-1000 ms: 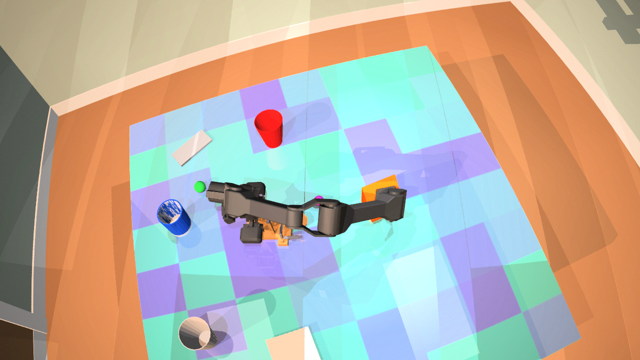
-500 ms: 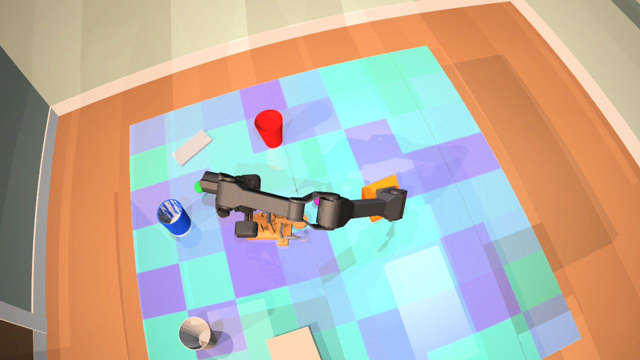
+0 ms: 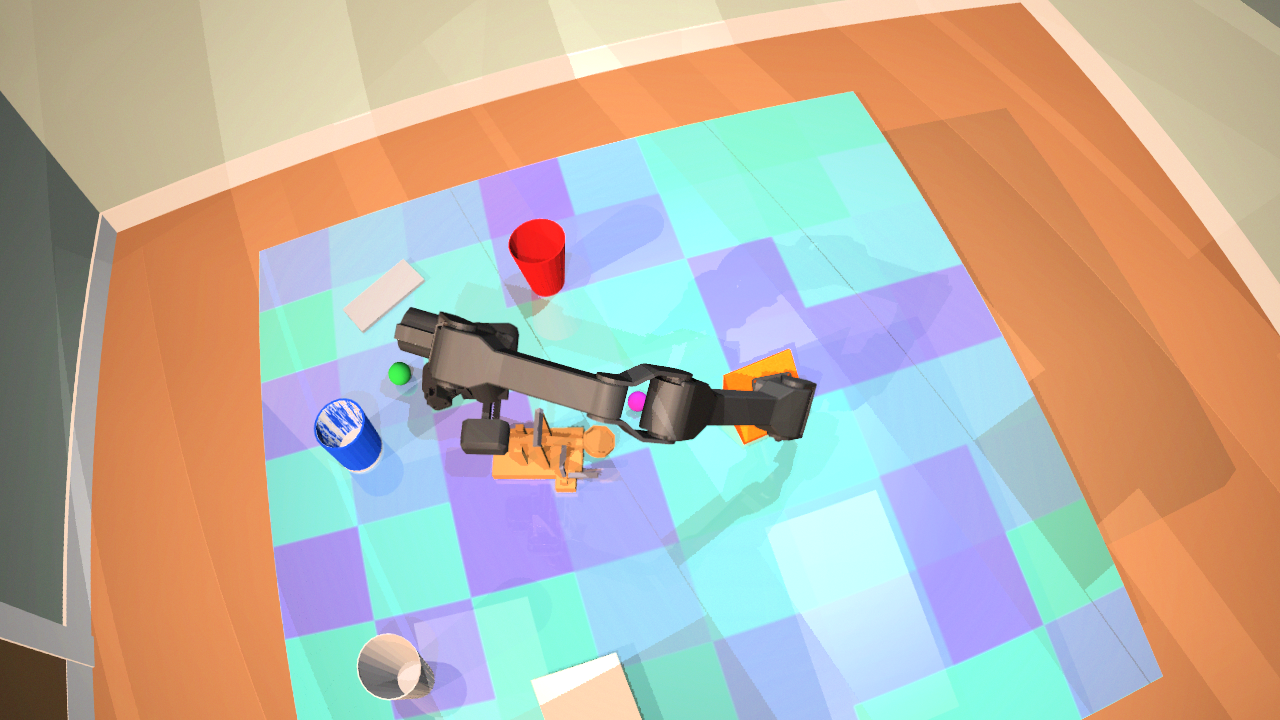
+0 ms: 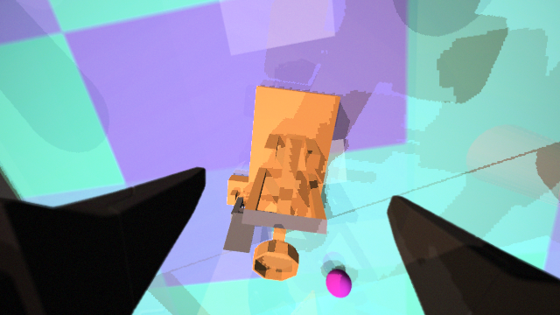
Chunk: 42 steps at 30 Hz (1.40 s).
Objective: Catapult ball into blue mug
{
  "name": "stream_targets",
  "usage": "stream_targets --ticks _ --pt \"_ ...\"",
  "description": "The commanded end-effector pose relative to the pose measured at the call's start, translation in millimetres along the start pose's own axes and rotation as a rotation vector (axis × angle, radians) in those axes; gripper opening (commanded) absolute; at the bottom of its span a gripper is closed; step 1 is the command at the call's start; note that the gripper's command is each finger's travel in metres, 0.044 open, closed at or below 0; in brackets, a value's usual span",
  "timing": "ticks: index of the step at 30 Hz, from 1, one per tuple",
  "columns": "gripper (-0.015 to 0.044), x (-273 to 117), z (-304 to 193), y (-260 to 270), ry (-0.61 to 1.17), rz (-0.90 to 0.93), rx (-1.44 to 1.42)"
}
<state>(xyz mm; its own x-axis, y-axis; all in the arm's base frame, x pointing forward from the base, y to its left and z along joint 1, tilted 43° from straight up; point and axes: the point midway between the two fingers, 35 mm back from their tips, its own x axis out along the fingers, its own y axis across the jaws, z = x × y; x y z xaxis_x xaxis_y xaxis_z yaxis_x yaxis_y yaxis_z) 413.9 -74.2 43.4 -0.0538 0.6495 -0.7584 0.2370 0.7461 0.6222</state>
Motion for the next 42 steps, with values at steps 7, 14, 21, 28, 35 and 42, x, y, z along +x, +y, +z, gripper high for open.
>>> stream_targets --ticks 7,14,21,28,35,42 --pt "0.03 0.2 -25.5 -26.4 -0.004 -0.007 -0.048" --pt "0.03 22.3 -76.4 -60.0 0.023 -0.008 -0.135" --pt "0.03 53.2 -137.8 -83.2 0.053 0.005 -0.228" --pt "0.03 74.8 -185.1 -88.6 0.072 0.019 -0.288" --pt "0.03 79.4 -188.6 -86.9 0.072 0.019 -0.288" --pt "0.03 92.1 -189.5 -86.6 0.072 0.019 -0.288"
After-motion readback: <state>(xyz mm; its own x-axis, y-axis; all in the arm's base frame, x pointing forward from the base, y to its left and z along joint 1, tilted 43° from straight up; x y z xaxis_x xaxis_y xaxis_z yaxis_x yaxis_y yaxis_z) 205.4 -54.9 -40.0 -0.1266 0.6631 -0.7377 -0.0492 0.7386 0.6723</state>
